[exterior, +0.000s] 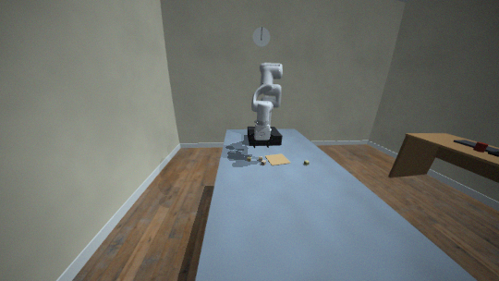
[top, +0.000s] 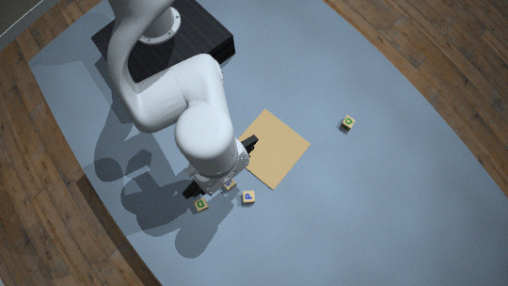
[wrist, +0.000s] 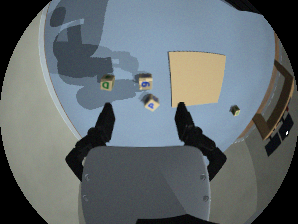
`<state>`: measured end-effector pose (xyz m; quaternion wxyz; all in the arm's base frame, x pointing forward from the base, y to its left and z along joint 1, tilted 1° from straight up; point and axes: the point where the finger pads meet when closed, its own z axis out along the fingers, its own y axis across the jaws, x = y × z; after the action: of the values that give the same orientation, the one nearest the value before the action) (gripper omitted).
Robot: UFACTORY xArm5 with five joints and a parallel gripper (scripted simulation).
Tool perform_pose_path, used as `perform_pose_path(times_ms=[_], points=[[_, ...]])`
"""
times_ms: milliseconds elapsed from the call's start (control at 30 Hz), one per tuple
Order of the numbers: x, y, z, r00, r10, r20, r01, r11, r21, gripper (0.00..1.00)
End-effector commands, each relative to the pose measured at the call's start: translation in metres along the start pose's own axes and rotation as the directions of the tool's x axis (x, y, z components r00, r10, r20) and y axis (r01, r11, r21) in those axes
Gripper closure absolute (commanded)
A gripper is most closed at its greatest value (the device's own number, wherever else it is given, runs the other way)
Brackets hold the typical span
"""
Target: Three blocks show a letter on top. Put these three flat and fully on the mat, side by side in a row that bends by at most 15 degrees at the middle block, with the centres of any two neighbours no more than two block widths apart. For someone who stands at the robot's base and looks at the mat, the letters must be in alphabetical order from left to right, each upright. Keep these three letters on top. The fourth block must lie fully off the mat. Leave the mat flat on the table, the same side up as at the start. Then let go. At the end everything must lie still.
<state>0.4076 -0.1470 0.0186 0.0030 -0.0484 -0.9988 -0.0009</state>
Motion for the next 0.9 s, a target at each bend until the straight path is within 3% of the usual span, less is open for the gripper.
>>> perform_pose_path(times_ms=[0,567,867], points=[[-0.001,0.0,-0.001,1.0,0.0,0.004,0.0,1.0,0.001,0.0],[-0.002,-0.002,-0.001,1.0,-0.019,0.004,0.019,1.0,0.001,0.0],[-0.002,-0.017,0.001,0.96,-0.281,0.003,0.281,0.96,0.002,0.0]])
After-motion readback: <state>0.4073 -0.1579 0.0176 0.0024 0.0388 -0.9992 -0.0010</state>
